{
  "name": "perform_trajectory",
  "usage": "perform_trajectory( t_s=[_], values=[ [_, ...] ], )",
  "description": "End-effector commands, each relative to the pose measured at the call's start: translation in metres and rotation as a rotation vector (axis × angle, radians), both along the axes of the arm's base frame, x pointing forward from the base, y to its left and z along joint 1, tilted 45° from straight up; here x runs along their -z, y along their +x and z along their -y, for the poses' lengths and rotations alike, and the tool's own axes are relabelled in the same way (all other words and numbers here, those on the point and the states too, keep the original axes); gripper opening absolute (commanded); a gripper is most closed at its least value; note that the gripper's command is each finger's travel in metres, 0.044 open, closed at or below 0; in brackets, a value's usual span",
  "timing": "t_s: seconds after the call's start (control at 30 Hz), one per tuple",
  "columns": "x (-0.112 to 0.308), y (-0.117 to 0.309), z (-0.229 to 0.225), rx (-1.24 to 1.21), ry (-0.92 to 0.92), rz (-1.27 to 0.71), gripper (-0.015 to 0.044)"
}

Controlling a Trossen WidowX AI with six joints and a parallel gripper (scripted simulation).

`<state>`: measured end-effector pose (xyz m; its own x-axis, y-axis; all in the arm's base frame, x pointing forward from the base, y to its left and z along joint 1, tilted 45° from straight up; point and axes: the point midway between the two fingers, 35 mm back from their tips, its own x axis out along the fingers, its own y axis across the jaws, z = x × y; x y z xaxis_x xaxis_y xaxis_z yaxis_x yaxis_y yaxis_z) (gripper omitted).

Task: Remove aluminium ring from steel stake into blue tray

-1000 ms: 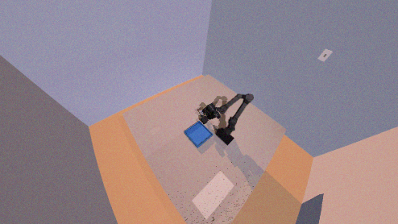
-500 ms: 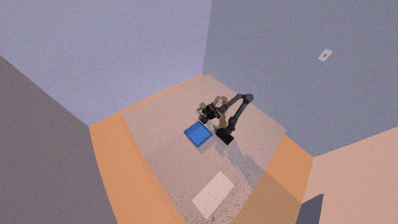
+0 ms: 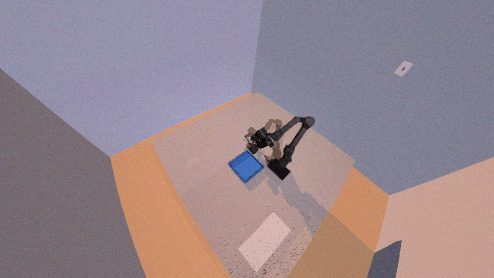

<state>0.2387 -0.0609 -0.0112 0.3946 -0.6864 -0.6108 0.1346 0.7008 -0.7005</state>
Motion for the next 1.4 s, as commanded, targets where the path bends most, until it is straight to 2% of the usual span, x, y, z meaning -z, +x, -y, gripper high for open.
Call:
perform_trajectory(
  t_s=[0.0, 0.5, 1.37],
  values=[
    [-0.003, 0.001, -0.002, 0.001, 0.001, 0.004, 0.0],
    [-0.015, 0.003, -0.016, 0.003, 0.003, -0.008, 0.0],
    [-0.02, 0.017, -0.035, 0.199, 0.022, -0.22, 0.0]
  ],
)
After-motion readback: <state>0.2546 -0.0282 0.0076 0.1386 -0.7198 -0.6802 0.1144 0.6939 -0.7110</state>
